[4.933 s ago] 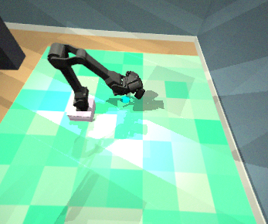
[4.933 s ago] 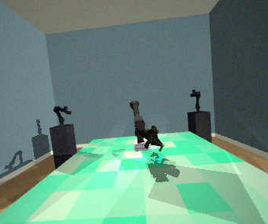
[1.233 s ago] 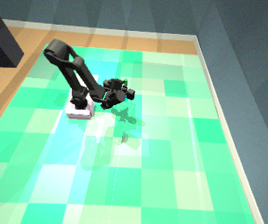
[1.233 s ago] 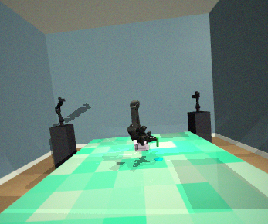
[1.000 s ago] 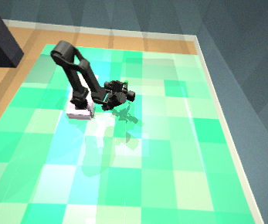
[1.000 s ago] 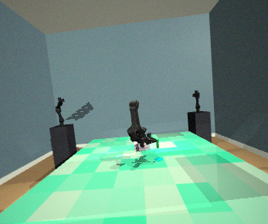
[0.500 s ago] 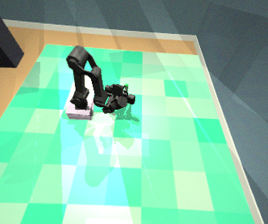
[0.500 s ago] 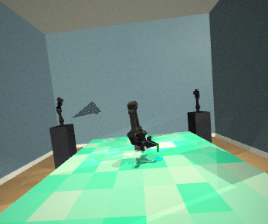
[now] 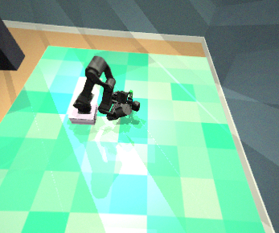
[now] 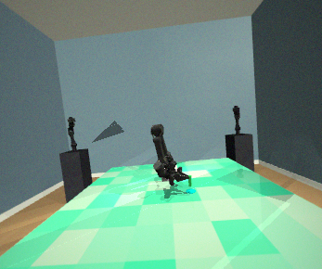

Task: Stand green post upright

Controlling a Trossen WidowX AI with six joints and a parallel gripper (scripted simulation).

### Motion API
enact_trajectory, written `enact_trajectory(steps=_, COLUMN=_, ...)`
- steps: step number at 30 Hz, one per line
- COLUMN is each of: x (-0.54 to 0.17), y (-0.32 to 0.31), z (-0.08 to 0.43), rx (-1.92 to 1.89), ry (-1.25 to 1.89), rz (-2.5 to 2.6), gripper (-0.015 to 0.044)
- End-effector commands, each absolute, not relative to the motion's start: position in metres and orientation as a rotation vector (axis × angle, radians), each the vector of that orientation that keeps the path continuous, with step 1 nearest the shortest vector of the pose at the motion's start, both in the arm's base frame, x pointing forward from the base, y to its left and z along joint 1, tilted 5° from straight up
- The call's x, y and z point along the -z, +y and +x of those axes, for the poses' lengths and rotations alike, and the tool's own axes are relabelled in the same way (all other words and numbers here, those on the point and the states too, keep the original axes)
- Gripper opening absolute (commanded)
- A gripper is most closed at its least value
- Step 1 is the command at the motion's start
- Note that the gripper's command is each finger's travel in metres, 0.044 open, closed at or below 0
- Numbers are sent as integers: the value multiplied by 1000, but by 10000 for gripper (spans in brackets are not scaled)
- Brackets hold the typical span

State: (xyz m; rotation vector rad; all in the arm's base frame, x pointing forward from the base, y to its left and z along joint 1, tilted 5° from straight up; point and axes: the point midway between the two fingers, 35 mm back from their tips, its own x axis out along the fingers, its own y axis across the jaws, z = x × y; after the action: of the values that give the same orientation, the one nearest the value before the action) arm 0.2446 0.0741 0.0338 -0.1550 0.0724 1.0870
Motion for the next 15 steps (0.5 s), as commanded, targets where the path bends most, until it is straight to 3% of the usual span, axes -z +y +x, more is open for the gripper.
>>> enact_trajectory(steps=1, x=-26, y=75, z=241, rx=-1093, ry=73, rz=-148, gripper=23)
enact_trajectory(steps=15, x=-6, y=74, z=240, rx=-1089, ry=74, rz=-151, gripper=23)
